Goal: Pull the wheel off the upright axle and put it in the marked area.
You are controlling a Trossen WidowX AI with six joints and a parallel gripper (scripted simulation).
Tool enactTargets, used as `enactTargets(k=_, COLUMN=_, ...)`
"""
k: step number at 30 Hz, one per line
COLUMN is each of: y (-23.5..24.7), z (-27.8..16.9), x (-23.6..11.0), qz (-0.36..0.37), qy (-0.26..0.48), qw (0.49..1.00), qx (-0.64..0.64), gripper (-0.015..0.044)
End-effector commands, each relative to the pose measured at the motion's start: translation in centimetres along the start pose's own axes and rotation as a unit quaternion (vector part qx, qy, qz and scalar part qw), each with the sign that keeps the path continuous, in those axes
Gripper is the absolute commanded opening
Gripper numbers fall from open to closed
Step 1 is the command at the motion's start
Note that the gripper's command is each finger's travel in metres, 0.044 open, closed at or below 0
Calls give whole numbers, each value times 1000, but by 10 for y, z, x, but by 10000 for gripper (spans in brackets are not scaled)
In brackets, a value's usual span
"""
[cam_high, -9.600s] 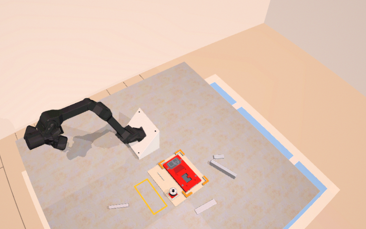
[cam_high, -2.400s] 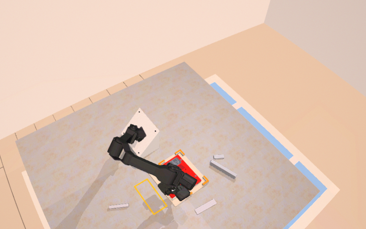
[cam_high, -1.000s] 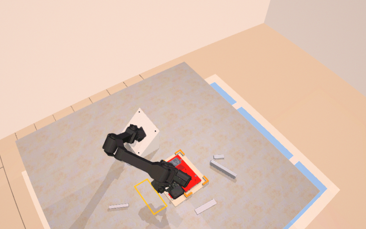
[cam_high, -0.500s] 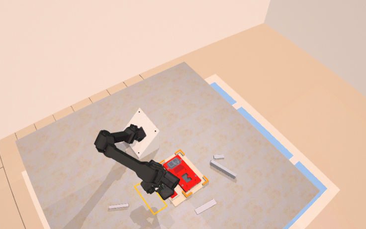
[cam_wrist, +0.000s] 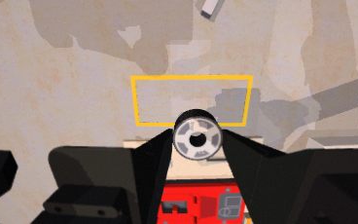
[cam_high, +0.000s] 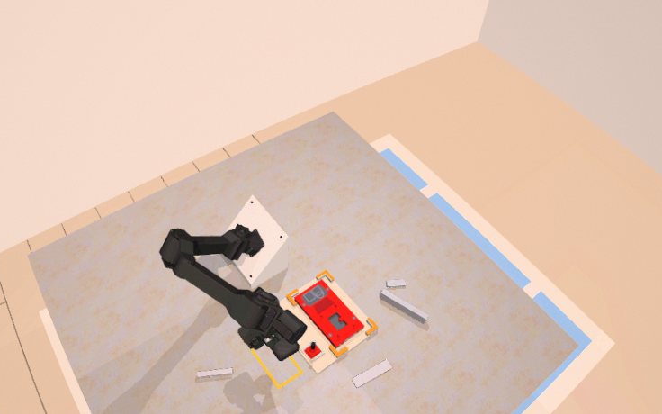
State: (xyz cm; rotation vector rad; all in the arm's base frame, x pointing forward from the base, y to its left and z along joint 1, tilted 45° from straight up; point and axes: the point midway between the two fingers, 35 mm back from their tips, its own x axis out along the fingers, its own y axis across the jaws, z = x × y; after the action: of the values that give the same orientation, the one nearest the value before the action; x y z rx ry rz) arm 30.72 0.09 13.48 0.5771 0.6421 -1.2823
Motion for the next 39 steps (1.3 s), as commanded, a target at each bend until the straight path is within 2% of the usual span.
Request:
enactTargets(k=1, y=-2, z=2, x=4, qz=1, qy=-2, qw=1000, qx=-3, gripper=0)
enactTargets(k=10, y=0, z=1, x=26, qz=1, qy=-2, qw=1000, qx=-2, gripper=0)
enactTargets(k=24, y=-1, z=3, x=100, qz=1, qy=-4, qw=1000, qx=-2, gripper=0)
enactTargets(k=28, y=-2, z=3, x=103, qz=1, qy=-5, qw=1000, qx=-2, gripper=0)
enactTargets(k=39, y=-2, z=4, x=98, qz=-1, qy=-2, qw=1000, qx=2, gripper=289)
